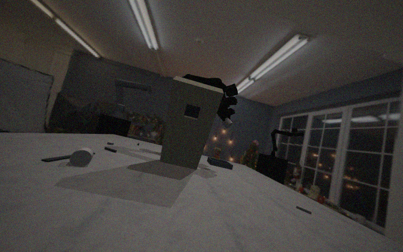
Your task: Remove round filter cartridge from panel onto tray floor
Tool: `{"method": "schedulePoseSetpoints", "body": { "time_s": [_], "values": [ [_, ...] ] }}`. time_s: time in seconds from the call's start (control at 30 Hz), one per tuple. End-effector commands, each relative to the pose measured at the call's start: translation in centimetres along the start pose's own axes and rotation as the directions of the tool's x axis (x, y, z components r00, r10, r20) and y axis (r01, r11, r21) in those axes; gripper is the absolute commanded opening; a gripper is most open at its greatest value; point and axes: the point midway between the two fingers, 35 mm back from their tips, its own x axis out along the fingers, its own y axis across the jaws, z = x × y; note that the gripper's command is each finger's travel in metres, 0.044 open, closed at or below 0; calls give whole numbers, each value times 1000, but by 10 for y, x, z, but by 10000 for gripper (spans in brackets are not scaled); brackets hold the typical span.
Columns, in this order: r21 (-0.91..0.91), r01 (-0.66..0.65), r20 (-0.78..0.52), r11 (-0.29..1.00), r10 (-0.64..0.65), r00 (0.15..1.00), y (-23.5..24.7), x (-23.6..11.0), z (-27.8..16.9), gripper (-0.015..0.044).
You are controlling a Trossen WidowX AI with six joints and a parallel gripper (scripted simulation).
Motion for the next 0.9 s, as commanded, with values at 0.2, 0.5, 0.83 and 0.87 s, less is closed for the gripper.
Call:
{"method": "schedulePoseSetpoints", "body": {
  "time_s": [0.2,0.5,0.83,0.87],
  "values": [
    [-350,-171,5,921,185,983,71,12,-9,0],
    [-381,-179,2,907,194,981,79,16,-14,0],
    [-559,-263,-40,786,292,956,139,43,-60,0],
    [-576,-274,-47,770,303,952,145,46,-66,0]
  ]
}}
